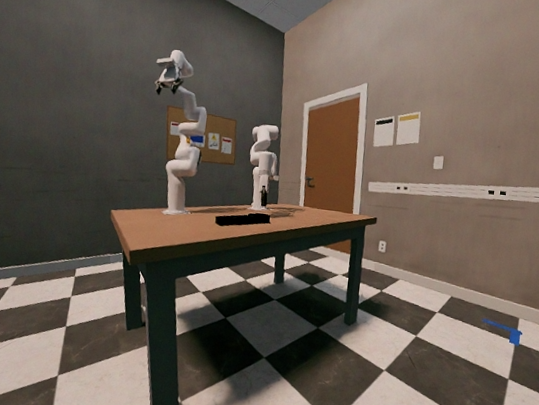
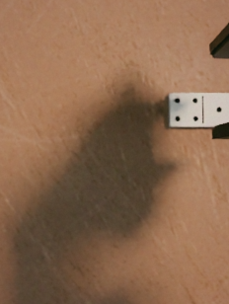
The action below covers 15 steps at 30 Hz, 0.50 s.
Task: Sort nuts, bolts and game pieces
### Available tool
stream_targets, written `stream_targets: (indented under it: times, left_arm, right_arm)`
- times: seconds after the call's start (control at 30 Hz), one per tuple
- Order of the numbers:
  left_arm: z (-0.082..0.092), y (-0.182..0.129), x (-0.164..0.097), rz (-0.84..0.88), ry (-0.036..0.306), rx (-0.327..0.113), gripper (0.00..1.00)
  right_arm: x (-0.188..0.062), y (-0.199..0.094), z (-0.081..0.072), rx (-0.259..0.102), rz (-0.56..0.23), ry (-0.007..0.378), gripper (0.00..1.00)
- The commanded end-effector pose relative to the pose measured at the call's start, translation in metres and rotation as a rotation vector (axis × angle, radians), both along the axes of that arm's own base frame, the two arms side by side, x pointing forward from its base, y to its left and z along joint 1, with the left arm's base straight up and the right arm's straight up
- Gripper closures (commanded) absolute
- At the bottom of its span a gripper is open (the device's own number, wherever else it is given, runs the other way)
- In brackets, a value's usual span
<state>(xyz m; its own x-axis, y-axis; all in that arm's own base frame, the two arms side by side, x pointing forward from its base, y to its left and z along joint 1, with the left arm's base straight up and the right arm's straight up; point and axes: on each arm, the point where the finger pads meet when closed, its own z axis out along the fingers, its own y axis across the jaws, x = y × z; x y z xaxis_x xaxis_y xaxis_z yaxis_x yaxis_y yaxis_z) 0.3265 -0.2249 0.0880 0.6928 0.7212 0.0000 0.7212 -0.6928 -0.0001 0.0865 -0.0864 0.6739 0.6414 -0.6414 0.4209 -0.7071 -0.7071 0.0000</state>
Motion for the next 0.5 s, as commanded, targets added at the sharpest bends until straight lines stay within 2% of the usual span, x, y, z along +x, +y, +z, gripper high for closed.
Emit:
stream_targets:
  times: [0.0, 0.23, 0.47]
  left_arm:
    - [0.001, -0.001, 0.001, 0.0, -0.003, -0.002, 0.58]
    - [0.001, -0.001, 0.001, 0.0, -0.003, -0.002, 0.58]
    - [-0.019, -0.001, 0.001, 0.0, -0.003, -0.002, 0.58]
  right_arm:
    - [0.0, 0.0, 0.0, -0.001, 0.0, -0.001, 0.0]
    - [0.0, 0.0, 0.0, -0.001, 0.0, -0.001, 0.0]
    - [0.0, 0.0, 0.0, -0.001, 0.0, -0.001, 0.0]
